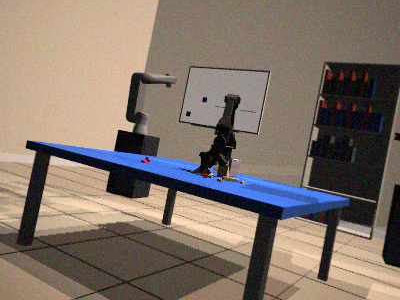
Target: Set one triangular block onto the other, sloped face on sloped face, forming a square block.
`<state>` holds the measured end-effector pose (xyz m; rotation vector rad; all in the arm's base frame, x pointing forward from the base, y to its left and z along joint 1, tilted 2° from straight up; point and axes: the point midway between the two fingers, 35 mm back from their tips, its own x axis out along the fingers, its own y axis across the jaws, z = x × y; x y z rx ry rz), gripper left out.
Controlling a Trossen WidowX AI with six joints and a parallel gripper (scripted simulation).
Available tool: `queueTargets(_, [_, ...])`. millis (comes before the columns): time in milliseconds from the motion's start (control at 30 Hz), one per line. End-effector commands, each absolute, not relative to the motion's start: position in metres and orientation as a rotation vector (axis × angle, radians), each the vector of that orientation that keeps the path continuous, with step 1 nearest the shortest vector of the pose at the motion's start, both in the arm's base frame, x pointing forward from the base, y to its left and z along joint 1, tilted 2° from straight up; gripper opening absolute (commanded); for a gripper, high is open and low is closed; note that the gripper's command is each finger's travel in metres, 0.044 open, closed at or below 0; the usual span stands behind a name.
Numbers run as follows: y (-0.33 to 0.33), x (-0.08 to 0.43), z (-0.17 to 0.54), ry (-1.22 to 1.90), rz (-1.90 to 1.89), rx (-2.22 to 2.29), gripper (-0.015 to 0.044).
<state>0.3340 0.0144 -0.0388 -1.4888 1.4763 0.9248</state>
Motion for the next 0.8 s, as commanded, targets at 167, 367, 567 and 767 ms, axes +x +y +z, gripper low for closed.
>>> queueTargets(167, [0.015,0.336,-0.014,1.476,0.924,-1.489,0.0000])
queueTargets(367, [0.016,0.335,0.015,1.476,0.924,-1.489,0.0000])
queueTargets(567, [0.016,0.332,0.044,1.476,0.924,-1.489,0.0000])
queueTargets(767, [0.016,0.329,0.061,1.476,0.925,-1.489,0.0000])
